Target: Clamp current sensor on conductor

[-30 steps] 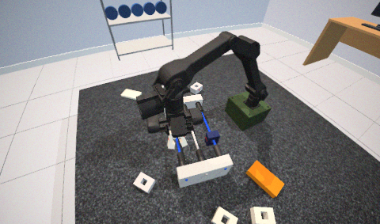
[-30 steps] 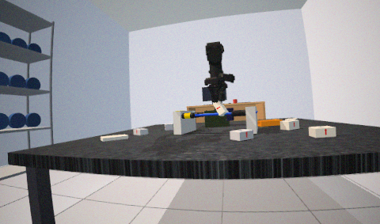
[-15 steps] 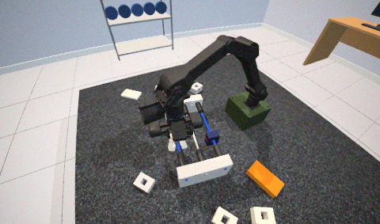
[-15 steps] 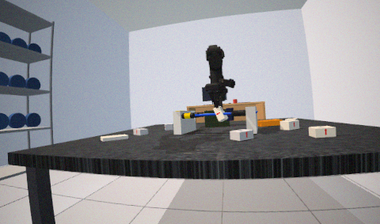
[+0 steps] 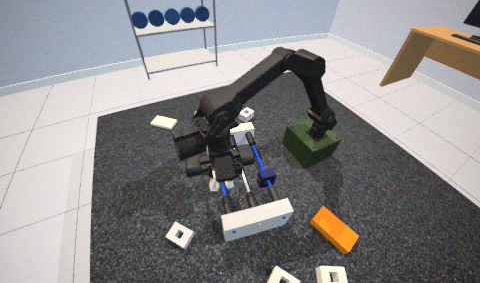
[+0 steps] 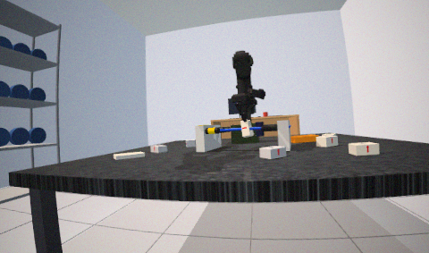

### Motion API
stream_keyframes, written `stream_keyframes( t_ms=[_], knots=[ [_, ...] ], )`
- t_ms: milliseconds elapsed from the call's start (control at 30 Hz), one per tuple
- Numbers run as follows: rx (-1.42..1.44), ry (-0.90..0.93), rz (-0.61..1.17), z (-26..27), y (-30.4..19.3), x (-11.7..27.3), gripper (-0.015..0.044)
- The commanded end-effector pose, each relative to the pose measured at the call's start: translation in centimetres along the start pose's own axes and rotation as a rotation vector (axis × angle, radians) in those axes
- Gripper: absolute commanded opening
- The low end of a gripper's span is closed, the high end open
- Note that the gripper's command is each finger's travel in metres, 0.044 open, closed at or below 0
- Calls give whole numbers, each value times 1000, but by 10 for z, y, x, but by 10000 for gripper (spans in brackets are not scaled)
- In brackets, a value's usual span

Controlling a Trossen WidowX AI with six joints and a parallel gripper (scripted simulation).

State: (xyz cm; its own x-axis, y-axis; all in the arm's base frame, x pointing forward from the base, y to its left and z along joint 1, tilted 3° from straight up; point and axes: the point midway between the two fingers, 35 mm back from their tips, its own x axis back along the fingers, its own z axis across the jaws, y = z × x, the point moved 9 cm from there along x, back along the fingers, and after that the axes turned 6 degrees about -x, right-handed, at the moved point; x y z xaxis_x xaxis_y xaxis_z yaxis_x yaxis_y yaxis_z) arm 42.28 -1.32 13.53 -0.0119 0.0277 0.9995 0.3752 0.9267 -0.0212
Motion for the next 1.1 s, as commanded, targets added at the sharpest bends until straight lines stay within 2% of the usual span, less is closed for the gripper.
stream_keyframes(
  t_ms=[0,933,1067],
  knots=[
    [0,0,0,0,0,1,0],
    [0,0,0,0,0,1,0],
    [0,0,0,0,0,1,105]
  ],
)
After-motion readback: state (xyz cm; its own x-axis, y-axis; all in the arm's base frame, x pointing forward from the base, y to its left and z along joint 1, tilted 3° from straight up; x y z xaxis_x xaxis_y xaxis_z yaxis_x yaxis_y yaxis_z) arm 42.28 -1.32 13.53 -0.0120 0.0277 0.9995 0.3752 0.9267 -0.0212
